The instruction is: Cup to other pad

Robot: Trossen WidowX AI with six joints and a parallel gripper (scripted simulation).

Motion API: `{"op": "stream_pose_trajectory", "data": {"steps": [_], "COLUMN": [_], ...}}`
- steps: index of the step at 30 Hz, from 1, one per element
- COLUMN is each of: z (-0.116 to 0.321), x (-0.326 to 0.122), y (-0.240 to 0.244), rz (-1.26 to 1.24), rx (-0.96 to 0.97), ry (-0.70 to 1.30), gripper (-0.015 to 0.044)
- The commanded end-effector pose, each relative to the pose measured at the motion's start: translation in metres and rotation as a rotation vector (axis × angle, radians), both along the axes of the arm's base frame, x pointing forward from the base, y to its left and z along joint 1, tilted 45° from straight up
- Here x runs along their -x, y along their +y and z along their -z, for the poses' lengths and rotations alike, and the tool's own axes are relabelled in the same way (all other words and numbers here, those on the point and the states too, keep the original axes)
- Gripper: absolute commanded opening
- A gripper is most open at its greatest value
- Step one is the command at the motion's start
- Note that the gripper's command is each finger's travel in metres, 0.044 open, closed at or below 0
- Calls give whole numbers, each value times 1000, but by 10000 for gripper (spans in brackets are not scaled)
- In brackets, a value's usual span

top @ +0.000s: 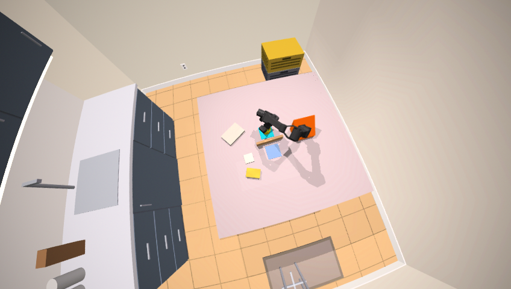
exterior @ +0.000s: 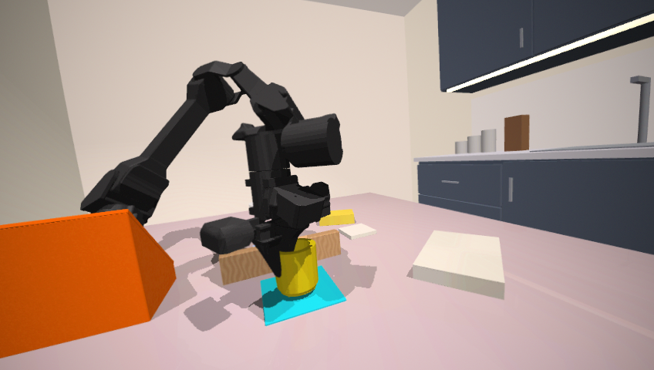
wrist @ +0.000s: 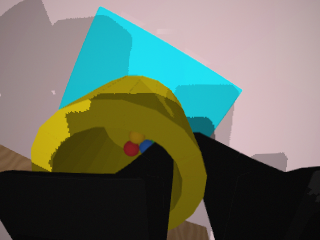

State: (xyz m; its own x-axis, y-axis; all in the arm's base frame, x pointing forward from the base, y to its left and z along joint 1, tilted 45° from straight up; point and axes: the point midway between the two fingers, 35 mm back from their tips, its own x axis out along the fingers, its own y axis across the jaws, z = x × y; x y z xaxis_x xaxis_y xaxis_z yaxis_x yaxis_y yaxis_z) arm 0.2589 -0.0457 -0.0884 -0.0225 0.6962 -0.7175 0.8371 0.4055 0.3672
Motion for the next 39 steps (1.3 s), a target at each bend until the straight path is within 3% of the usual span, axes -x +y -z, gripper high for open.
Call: {"op": "stream_pose_trajectory", "data": {"steps": [1, 4, 10, 39], "z": [0, 0, 0, -27], "x": [0, 0, 0, 0], "y": [0, 0, 0, -27], "rz": [-1, -1, -1, 4], "rx": [1, 1, 1, -2], "ry": [-2, -2, -2, 3], "gripper": [0, 0, 146, 146]}}
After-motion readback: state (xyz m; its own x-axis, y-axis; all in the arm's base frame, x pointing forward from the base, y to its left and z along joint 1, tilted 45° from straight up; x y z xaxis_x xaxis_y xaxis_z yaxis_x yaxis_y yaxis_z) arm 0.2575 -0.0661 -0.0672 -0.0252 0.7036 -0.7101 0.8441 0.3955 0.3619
